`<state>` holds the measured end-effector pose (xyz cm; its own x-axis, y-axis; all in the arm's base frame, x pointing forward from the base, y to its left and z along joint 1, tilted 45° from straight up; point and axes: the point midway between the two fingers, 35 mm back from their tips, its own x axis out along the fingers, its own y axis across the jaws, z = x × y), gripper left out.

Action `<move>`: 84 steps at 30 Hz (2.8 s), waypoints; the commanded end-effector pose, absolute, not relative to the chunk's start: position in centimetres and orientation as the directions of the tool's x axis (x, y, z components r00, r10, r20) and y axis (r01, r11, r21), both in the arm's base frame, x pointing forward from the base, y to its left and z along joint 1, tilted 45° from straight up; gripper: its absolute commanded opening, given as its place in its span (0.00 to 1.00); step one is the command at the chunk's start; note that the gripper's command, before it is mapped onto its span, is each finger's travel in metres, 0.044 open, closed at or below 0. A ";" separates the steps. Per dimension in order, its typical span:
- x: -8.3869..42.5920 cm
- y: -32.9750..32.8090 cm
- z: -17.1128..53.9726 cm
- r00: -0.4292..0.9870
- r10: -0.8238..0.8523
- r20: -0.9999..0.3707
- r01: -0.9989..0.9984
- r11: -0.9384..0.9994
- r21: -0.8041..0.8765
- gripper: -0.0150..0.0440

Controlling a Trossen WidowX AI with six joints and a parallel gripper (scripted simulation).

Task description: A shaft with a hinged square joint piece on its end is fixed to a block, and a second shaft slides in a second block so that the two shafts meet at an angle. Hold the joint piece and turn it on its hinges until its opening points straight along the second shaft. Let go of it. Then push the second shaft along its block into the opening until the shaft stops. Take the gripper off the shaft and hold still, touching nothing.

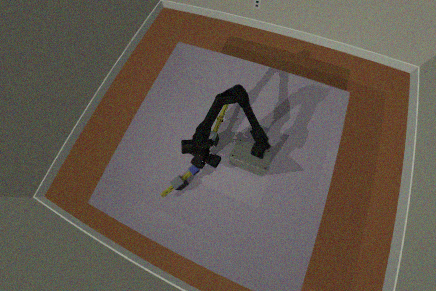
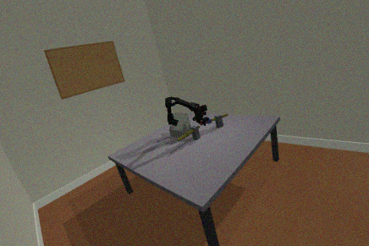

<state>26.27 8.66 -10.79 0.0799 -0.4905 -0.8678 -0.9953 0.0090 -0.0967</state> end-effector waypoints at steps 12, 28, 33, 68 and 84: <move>26.3 8.7 -10.8 0.080 -0.490 -0.868 -0.995 0.009 -0.097 1.00; 25.9 9.6 -10.2 0.029 -0.687 -0.726 -0.997 0.036 -0.075 1.00; 26.0 10.6 -9.3 0.041 -0.798 -0.601 -0.996 0.015 -0.089 1.00; 26.1 15.8 -4.0 0.064 -0.756 -0.651 -0.693 0.435 -0.574 1.00; 25.3 19.0 0.2 0.064 -0.706 -0.705 -0.226 0.678 -0.700 1.00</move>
<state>25.49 18.03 -1.05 0.0591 -0.7262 -0.6849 -0.3386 0.6308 -0.6981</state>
